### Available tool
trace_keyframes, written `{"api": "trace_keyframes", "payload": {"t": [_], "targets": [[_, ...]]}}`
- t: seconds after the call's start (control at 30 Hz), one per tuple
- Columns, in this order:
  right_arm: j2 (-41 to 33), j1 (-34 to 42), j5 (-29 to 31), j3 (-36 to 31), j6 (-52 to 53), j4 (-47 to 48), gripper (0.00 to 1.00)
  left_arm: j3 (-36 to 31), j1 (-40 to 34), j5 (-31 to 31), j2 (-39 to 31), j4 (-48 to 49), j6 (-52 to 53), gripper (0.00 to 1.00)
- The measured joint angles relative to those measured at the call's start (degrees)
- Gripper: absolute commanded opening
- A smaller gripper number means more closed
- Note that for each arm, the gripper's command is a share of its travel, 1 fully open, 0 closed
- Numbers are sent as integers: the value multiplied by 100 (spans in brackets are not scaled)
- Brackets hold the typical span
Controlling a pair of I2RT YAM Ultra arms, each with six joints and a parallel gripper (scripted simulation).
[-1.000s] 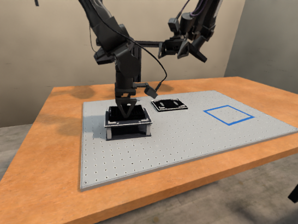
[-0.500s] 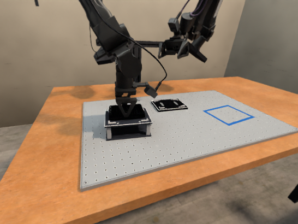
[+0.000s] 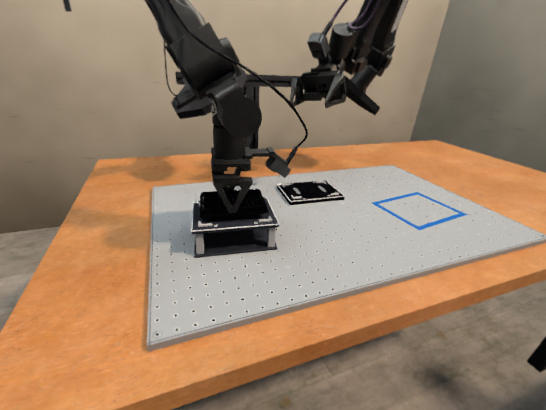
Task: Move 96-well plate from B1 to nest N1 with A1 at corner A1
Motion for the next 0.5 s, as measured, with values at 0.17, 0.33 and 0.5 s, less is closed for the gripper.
{"api": "trace_keyframes", "payload": {"t": [0.17, 0.33, 0.5], "targets": [[0, 0, 0, 0, 0, 0, 79, 0, 0, 0, 0, 0, 0, 100], [0, 0, 31, 0, -4, 15, 79, 0, 0, 0, 0, 0, 0, 100], [70, -22, 31, 0, -44, 111, 79, 0, 0, 0, 0, 0, 0, 100]]}}
